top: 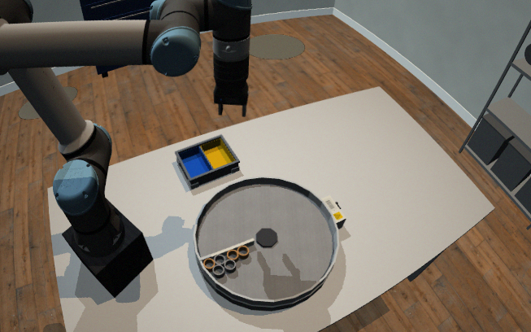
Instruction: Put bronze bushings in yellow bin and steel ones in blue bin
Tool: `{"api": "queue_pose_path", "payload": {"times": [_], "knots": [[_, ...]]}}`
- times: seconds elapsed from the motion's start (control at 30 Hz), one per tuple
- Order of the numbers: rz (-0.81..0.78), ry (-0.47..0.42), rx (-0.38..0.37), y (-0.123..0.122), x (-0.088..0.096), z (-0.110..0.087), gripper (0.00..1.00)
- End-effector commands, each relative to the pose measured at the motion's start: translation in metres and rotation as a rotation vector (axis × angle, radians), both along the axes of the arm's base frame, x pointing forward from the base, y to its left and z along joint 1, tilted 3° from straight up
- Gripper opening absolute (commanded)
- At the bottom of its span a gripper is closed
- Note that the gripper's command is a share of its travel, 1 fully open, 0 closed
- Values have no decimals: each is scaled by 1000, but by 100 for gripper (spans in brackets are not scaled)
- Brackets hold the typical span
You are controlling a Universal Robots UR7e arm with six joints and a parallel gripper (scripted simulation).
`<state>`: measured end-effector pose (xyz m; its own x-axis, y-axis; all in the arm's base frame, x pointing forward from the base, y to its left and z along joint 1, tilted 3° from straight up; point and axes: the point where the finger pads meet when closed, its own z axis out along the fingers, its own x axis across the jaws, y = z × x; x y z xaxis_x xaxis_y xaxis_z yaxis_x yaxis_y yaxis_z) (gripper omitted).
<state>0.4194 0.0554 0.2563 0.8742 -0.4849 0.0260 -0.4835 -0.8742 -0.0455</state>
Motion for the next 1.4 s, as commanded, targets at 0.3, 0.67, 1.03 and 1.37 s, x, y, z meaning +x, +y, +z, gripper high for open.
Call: {"api": "queue_pose_path", "payload": {"times": [0.3,0.67,1.03,1.37], "knots": [[0,-1,0,0,0,0,100],[0,-1,0,0,0,0,100],[0,-1,-1,-35,-6,-43,27],[-1,0,-2,-69,-13,-86,27]]}}
